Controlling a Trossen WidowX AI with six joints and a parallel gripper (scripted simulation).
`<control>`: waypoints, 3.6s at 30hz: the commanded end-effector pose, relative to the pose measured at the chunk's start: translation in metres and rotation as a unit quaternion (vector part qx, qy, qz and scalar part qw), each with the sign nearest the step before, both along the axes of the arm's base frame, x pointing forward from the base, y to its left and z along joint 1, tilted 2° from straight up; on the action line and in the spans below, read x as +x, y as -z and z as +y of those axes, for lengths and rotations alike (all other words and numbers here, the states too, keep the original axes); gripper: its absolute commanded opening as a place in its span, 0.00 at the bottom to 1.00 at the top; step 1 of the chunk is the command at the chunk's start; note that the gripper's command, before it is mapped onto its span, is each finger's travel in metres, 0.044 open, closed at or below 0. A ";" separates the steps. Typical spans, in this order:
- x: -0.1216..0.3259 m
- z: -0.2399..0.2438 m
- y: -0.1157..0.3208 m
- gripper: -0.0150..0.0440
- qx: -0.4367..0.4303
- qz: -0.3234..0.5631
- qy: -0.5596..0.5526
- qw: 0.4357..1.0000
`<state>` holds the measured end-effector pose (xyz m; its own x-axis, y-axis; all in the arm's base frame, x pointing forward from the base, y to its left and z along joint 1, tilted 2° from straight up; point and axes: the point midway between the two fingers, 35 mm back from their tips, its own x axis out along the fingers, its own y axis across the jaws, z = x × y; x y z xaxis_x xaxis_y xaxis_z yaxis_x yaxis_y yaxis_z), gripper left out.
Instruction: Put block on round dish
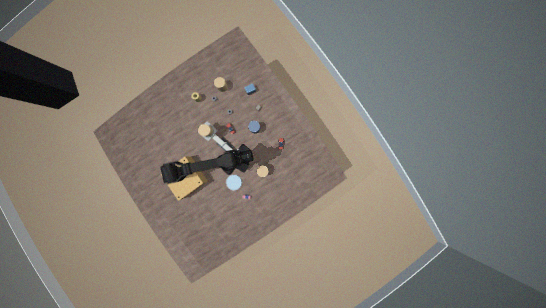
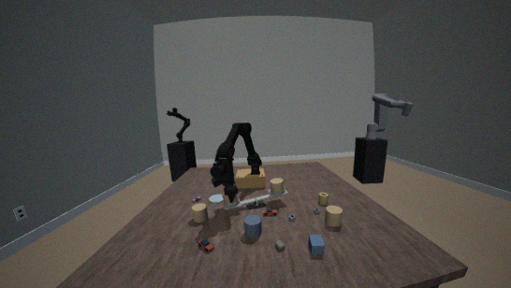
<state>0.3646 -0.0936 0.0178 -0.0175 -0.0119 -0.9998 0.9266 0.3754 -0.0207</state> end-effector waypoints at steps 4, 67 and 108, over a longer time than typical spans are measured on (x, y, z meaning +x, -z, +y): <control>0.005 -0.001 -0.015 0.25 -0.003 -0.009 0.002 1.000; 0.004 0.001 -0.096 0.25 -0.003 -0.009 0.002 1.000; -0.001 0.003 -0.109 0.25 0.001 0.001 -0.001 1.000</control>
<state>0.3633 -0.0911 0.1275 -0.0182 -0.0103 -0.9998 0.9261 0.3766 -0.0208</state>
